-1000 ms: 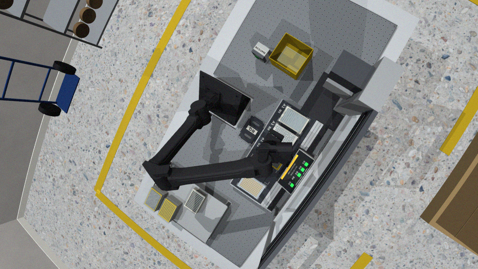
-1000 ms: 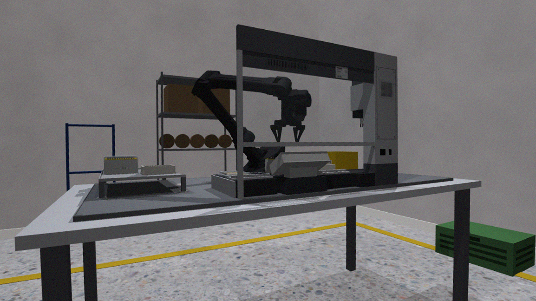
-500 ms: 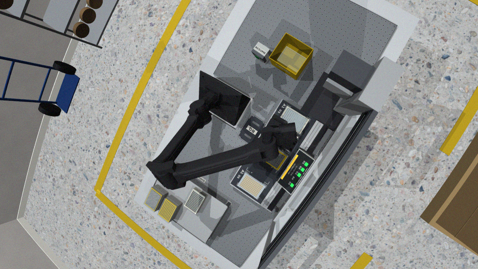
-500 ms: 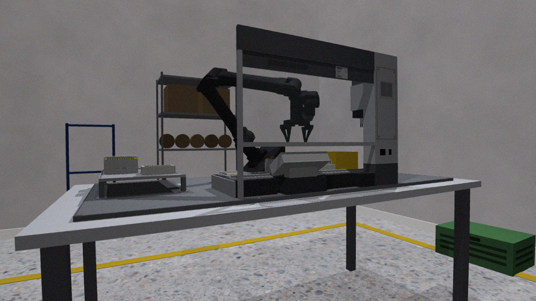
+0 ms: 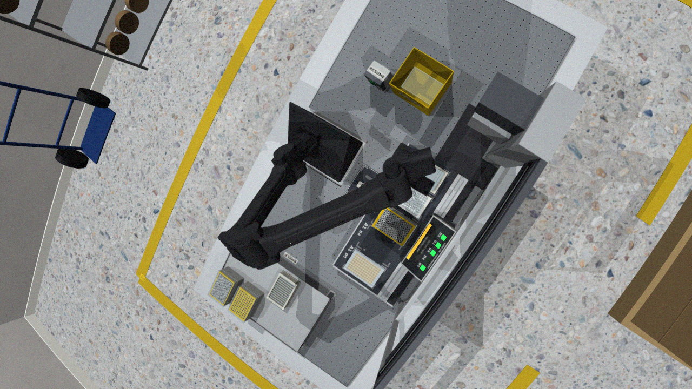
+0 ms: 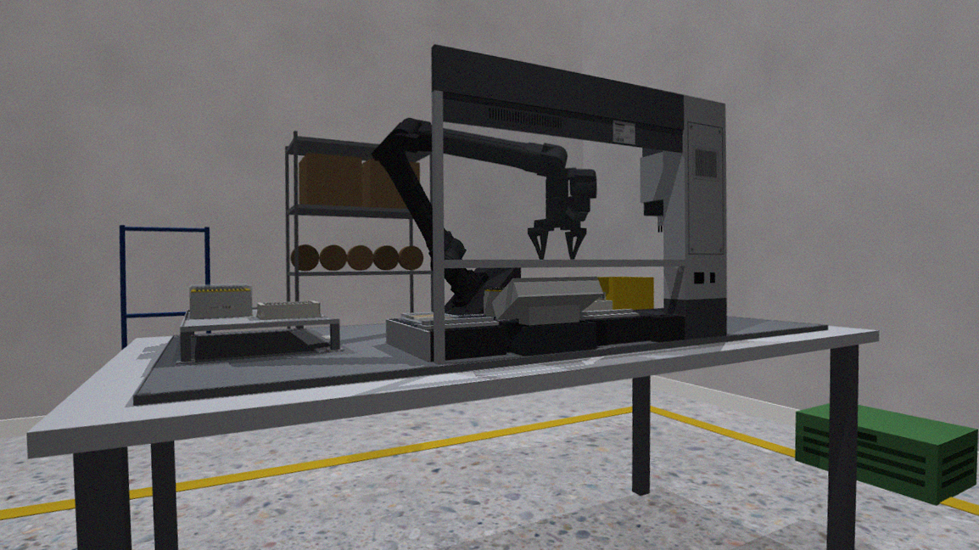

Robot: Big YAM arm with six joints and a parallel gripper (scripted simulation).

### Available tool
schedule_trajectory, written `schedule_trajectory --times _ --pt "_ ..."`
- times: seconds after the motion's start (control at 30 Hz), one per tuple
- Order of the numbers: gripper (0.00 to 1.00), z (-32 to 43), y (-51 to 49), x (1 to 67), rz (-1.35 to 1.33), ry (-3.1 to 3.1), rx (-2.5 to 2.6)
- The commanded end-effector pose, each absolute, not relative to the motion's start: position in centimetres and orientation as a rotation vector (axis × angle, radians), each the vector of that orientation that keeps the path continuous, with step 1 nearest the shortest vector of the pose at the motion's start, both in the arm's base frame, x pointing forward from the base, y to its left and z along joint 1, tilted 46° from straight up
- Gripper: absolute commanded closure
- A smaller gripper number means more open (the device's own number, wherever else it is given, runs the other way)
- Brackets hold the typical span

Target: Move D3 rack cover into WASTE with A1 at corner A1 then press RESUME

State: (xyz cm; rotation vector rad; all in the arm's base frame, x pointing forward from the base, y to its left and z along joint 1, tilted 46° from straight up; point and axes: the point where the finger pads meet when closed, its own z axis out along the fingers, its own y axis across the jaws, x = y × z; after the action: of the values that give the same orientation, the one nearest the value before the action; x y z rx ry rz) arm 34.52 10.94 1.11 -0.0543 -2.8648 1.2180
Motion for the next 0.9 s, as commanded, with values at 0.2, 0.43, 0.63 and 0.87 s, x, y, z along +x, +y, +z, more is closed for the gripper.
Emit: schedule_trajectory --times 0.2,0.43,0.63,0.87 --pt "0.00 -1.0 15.9 35.3 1.193 -2.945 -0.091" --pt "0.00 -3.4 18.4 34.1 1.188 -2.946 -0.091" --pt "0.00 -5.4 20.6 33.1 1.185 -2.946 -0.090" --pt "0.00 -7.1 22.4 32.2 1.182 -2.945 -0.090"
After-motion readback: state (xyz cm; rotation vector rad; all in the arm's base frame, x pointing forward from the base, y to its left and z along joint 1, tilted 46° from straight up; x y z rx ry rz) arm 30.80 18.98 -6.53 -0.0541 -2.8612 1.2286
